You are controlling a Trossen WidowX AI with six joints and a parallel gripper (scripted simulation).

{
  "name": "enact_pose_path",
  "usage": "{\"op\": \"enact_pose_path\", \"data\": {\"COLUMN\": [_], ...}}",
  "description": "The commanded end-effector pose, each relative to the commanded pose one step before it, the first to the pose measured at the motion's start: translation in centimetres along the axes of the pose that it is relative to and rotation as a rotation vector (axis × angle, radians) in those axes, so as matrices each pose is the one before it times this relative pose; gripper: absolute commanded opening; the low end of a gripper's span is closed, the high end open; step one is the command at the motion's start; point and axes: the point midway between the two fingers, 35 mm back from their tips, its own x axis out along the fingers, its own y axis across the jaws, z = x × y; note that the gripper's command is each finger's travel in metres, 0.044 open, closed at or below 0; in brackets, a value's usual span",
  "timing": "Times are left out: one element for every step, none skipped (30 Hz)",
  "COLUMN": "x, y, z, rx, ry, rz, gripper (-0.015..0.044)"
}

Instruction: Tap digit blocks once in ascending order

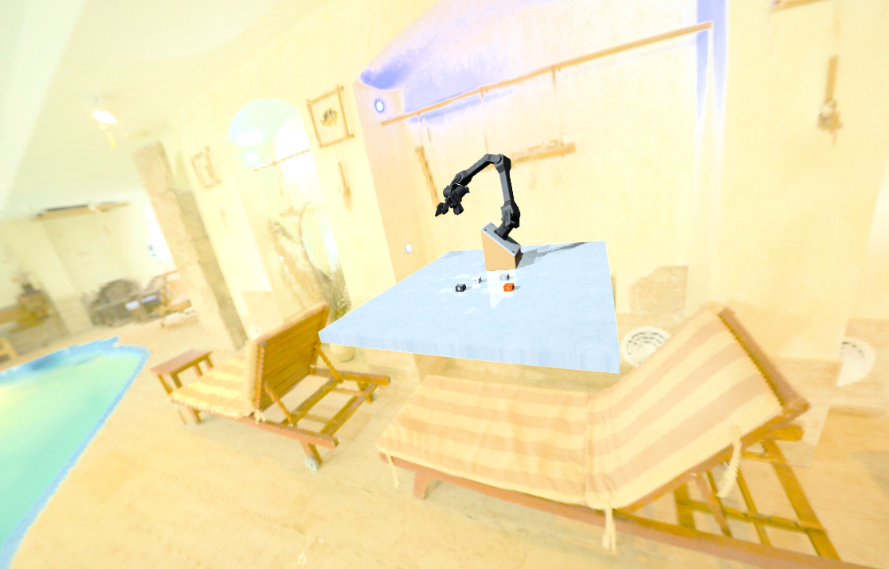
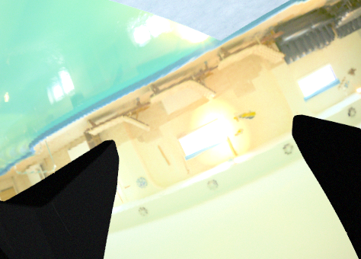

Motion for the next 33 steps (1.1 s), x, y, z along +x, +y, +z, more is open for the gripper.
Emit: {"op": "enact_pose_path", "data": {"x": [0.092, 0.274, 0.455, 0.632, 0.804, 0.970, 1.053, 1.003, 0.837, 0.797, 0.938, 0.967, 0.855, 0.606, 0.586, 0.570, 0.566, 0.567, 0.569, 0.570, 0.568, 0.566, 0.566, 0.564, 0.562, 0.560, 0.557, 0.554, 0.552, 0.551, 0.549, 0.545, 0.542], "y": [-0.087, -0.260, -0.430, -0.595, -0.750, -0.891, -0.941, -0.859, -0.679, -0.467, -0.489, -0.423, -0.291, -0.149, -0.108, -0.069, -0.034, 0.000, 0.036, 0.071, 0.107, 0.142, 0.178, 0.213, 0.247, 0.280, 0.313, 0.344, 0.375, 0.406, 0.434, 0.460, 0.486], "z": [-0.027, -0.081, -0.141, -0.215, -0.308, -0.426, -0.538, -0.593, -0.561, -0.813, -0.993, -1.066, -0.978, -0.714, -0.700, -0.688, -0.687, -0.693, -0.696, -0.697, -0.693, -0.686, -0.681, -0.671, -0.659, -0.646, -0.629, -0.611, -0.594, -0.574, -0.553, -0.528, -0.502], "rx": [-0.0091, -0.0274, -0.0458, -0.0641, -0.0825, -0.1011, -0.1116, -0.1082, -0.0919, -0.0982, -0.1161, -0.1204, -0.1071, -0.0764, -0.0743, -0.0726, -0.0723, -0.0728, -0.0733, -0.0737, -0.0738, -0.0738, -0.0742, -0.0743, -0.0743, -0.0744, -0.0743, -0.0743, -0.0744, -0.0746, -0.0747, -0.0745, -0.0744], "ry": [-0.00370, -0.01107, -0.01831, -0.02531, -0.03191, -0.03791, -0.04019, -0.03707, -0.02987, -0.02300, -0.02512, -0.02353, -0.01866, -0.01195, -0.01049, -0.00916, -0.00803, -0.00698, -0.00589, -0.00476, -0.00360, -0.00243, -0.00126, -0.00008, 0.00109, 0.00225, 0.00339, 0.00451, 0.00562, 0.00671, 0.00777, 0.00877, 0.00974], "rz": [-0.00091, -0.00286, -0.00523, -0.00829, -0.01229, -0.01744, -0.02220, -0.02430, -0.02266, -0.01967, -0.02520, -0.02815, -0.02657, -0.01973, -0.01971, -0.01971, -0.02002, -0.02049, -0.02091, -0.02124, -0.02140, -0.02150, -0.02164, -0.02162, -0.02152, -0.02137, -0.02112, -0.02080, -0.02050, -0.02013, -0.01968, -0.01911, -0.01852], "gripper": [0.0400, 0.0400, 0.0400, 0.0400, 0.0400, 0.0400, 0.0400, 0.0400, 0.0400, 0.0400, 0.0400, 0.0400, 0.0400, 0.0400, 0.0400, 0.0400, 0.0400, 0.0400, 0.0400, 0.0400, 0.0400, 0.0400, 0.0400, 0.0400, 0.0400, 0.0400, 0.0400, 0.0400, 0.0400, 0.0400, 0.0400, 0.0400, 0.0400]}}
